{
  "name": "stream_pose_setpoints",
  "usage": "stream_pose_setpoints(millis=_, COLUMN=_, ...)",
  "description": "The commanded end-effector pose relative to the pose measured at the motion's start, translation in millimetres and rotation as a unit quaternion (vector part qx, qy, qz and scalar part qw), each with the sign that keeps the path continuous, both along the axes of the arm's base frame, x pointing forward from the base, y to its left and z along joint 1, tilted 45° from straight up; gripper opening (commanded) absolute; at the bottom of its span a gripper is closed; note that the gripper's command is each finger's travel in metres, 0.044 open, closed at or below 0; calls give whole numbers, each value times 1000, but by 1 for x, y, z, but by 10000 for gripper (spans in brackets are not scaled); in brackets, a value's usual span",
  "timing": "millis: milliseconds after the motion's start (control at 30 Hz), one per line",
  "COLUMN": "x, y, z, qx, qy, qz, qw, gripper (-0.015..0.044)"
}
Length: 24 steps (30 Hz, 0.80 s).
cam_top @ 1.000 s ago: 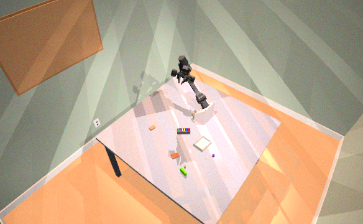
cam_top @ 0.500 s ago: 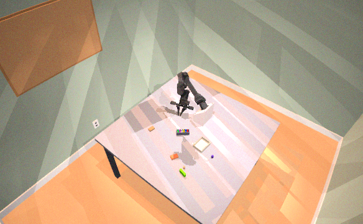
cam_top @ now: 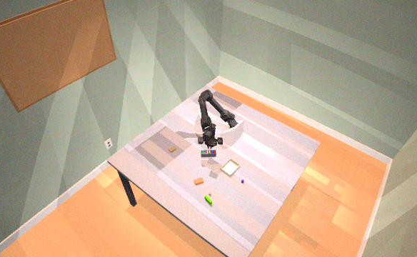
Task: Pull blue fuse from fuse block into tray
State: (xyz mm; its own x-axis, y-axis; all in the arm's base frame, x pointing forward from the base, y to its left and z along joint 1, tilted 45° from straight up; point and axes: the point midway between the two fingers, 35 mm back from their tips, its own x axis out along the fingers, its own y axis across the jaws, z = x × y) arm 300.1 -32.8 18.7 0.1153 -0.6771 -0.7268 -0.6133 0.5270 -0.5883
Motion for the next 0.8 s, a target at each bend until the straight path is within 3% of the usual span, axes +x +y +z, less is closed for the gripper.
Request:
stream_pose_setpoints(millis=0, x=-34, y=-27, z=-22, qx=-16, qy=52, qz=-42, qw=998, gripper=63)
stream_pose_setpoints(millis=767, x=-32, y=-32, z=-35, qx=-15, qy=52, qz=-42, qw=998, gripper=63)
